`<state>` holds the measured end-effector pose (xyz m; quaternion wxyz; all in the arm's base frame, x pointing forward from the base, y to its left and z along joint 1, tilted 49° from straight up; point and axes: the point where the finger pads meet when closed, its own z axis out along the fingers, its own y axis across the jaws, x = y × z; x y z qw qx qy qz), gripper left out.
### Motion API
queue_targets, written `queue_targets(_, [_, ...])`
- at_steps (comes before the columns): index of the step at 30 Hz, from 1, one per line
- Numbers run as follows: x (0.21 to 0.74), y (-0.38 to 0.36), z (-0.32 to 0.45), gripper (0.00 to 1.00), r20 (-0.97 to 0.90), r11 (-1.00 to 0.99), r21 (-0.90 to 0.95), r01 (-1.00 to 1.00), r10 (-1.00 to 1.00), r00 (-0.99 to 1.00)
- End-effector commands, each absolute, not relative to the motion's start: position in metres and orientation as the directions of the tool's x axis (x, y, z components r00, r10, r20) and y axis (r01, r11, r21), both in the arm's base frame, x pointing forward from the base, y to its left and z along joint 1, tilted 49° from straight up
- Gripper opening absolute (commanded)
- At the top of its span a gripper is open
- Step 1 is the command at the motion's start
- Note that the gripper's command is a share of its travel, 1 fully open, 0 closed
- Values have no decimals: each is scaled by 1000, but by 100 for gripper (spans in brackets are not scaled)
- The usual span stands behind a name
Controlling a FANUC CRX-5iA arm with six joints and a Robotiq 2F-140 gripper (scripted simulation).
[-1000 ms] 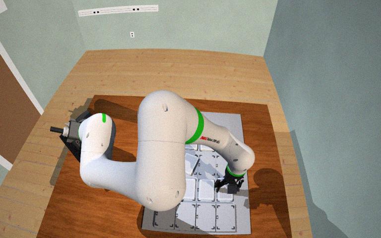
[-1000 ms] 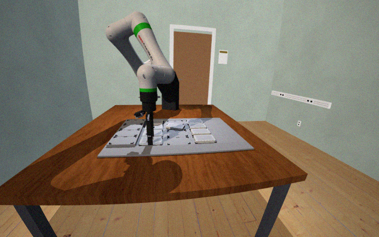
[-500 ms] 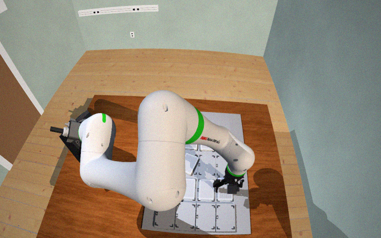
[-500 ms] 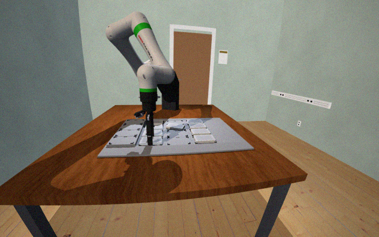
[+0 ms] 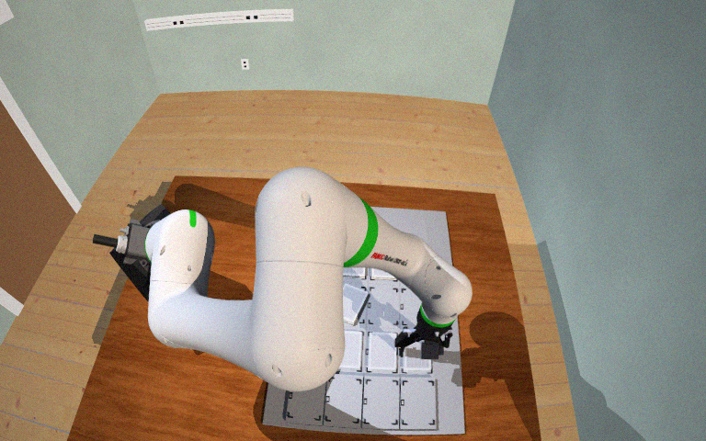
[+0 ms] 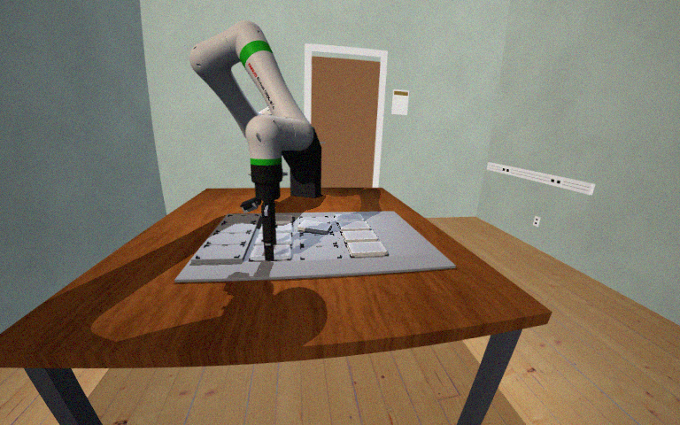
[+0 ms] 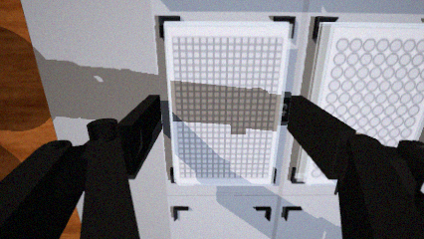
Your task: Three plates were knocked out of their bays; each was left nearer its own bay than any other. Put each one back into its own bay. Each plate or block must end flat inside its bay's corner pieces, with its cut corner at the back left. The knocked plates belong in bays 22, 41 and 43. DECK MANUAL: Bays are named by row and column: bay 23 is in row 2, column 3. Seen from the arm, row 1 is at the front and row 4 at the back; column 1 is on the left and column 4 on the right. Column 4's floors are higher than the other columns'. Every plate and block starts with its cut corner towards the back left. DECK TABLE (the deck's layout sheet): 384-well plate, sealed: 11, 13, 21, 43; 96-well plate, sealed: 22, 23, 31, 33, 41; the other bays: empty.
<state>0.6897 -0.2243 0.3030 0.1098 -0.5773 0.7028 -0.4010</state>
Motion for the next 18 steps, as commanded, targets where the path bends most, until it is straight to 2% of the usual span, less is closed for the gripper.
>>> queue_targets(1, [690,-224,304,70,309,11,-692,-722,-899,-309])
queue_targets(18, [679,-216,316,70,309,11,-692,-722,-899,-309])
